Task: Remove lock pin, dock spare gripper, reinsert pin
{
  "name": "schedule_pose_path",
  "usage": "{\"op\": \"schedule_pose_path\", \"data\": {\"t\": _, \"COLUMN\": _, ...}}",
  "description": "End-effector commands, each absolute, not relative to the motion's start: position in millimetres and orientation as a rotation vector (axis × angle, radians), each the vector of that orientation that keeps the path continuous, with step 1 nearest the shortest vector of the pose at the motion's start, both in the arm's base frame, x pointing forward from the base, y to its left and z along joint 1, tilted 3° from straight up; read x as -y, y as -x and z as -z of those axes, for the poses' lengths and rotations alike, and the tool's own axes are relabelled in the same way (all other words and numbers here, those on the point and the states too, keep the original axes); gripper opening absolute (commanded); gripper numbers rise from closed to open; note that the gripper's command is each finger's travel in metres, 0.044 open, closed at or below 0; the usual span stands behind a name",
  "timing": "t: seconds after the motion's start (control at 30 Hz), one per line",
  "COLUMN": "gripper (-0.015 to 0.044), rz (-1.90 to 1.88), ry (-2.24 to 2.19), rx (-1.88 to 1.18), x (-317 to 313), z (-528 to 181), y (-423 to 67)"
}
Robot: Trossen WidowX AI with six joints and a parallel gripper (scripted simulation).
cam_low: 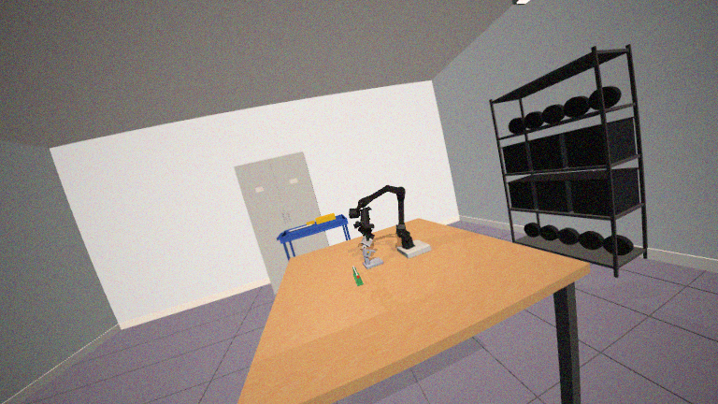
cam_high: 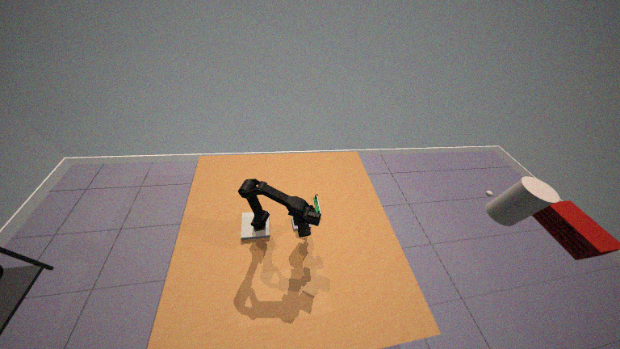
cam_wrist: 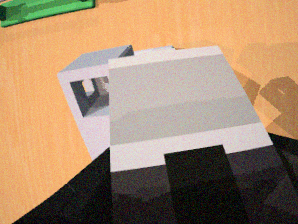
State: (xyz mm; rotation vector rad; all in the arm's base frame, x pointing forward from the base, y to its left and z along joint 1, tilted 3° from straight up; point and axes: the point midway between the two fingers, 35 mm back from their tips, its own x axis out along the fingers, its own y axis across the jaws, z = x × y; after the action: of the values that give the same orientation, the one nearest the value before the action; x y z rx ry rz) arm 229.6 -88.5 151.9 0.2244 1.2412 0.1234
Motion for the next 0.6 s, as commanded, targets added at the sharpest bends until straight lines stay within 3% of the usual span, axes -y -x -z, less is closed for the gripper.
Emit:
{"op": "schedule_pose_path", "data": {"t": 0.0, "gripper": 0.0000, "rz": -0.107, "ry": -0.212, "rx": -1.263, "x": 83.9, "z": -160.0, "y": -233.4}}
{"op": "schedule_pose_path", "data": {"t": 0.57, "gripper": 0.0000, "rz": -0.035, "ry": -0.151, "rx": -1.434, "x": 55.8, "z": -174.6, "y": -232.8}}
